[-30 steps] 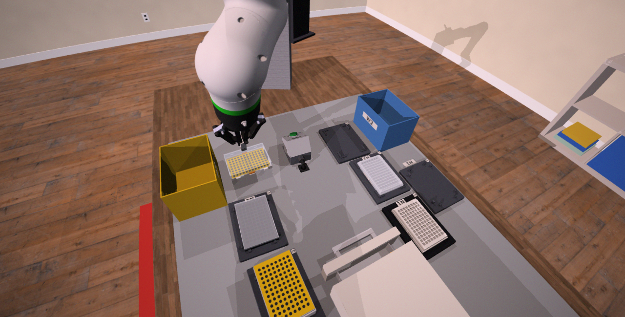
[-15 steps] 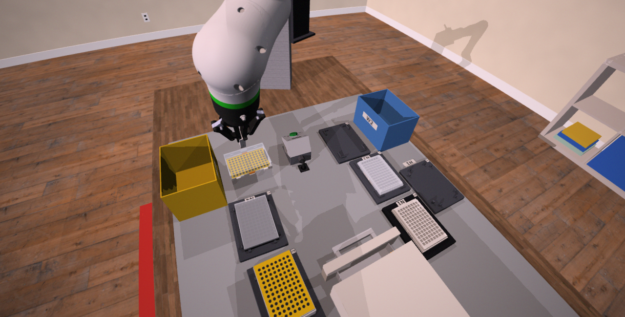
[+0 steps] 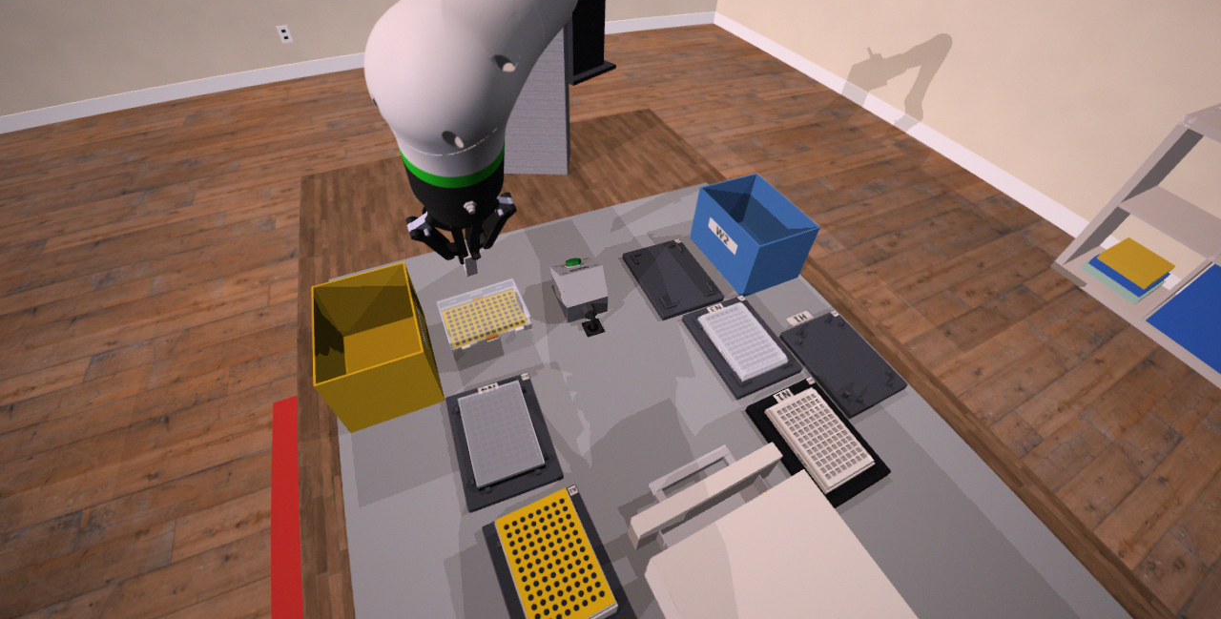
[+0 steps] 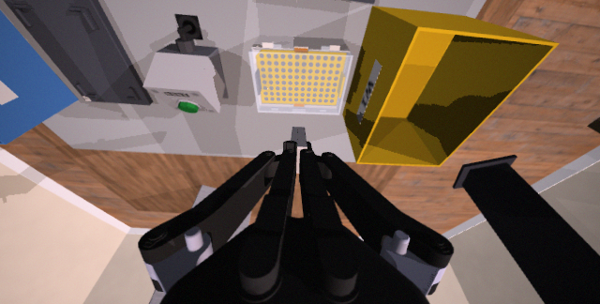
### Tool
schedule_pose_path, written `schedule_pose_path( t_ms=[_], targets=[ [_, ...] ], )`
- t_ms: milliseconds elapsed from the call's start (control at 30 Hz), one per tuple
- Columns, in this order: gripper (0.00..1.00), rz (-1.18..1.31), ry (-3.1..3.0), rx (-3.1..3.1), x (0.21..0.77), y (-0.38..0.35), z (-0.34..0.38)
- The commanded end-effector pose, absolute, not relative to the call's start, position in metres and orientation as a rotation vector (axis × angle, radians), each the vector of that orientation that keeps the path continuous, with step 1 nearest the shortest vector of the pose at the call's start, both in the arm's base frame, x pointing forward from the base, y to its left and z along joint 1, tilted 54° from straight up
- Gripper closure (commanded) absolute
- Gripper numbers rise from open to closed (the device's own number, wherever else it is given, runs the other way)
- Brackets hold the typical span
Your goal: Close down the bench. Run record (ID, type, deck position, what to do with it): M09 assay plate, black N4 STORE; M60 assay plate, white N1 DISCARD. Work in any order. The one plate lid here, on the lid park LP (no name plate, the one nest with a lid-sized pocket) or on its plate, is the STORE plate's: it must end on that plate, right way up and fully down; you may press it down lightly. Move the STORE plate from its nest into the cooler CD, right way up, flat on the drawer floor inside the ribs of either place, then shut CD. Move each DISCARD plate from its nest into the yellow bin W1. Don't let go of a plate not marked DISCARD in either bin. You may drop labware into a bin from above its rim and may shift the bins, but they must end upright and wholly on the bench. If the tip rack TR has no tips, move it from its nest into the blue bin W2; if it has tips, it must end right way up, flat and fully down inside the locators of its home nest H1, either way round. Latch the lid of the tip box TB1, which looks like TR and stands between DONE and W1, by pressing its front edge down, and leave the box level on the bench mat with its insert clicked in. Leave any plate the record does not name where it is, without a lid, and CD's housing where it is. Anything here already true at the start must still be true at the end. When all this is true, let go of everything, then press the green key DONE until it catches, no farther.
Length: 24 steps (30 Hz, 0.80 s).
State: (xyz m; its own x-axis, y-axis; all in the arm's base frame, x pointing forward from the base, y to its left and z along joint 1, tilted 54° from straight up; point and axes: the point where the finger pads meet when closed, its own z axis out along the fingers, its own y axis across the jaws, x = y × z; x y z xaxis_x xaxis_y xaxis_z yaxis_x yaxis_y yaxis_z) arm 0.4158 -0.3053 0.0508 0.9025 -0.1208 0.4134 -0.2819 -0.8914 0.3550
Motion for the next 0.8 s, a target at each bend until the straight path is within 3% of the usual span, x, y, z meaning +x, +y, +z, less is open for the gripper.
schedule_pose_path(
  t_ms=[0, 767],
  targets=[
    [1.0, 0.539, -0.294, 2.654, 0.412, -0.302, 0.055],
    [1.0, 0.539, -0.294, 2.654, 0.389, -0.287, 0.075]
  ],
)
